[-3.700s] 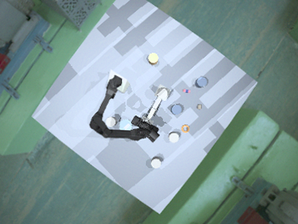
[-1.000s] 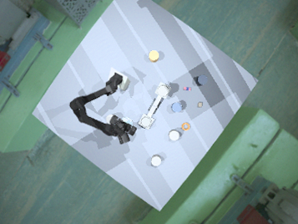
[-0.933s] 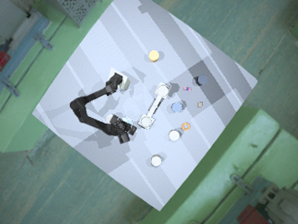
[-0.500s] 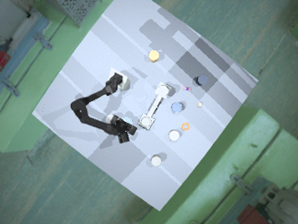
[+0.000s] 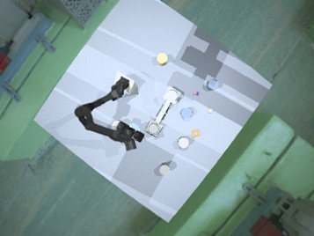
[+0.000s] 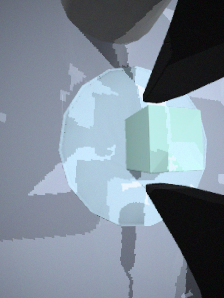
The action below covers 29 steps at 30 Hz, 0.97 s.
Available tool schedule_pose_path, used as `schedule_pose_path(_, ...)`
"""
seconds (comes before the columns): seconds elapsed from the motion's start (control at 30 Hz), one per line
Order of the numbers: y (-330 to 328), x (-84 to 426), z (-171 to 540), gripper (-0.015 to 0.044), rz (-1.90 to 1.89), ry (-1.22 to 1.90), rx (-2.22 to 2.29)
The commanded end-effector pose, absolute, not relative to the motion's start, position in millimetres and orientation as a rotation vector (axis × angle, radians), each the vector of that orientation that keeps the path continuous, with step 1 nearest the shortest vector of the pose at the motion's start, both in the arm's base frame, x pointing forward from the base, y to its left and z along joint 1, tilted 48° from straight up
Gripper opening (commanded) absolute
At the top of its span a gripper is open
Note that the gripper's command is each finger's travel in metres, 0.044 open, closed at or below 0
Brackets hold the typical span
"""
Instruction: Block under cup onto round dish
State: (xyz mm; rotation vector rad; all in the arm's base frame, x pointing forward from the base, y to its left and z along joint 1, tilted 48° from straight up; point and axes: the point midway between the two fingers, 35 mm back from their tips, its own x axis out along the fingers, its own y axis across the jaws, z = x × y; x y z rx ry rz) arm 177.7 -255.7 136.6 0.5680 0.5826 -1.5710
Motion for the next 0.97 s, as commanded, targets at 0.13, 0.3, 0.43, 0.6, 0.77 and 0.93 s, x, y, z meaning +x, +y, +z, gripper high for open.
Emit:
schedule_pose_path(0.13,-255,178,138,0.0420,-1.567,0.581,0.566)
schedule_pose_path(0.3,-245,189,149,0.0440,-1.506,0.593,0.533)
schedule_pose_path(0.43,-236,188,156,0.0440,-1.523,0.594,0.547)
schedule_pose_path(0.6,-213,182,174,0.0440,-1.568,0.590,0.570)
schedule_pose_path(0.77,-205,184,180,0.0440,-1.565,0.594,0.571)
schedule_pose_path(0.93,-179,187,203,0.0440,-1.557,0.600,0.568)
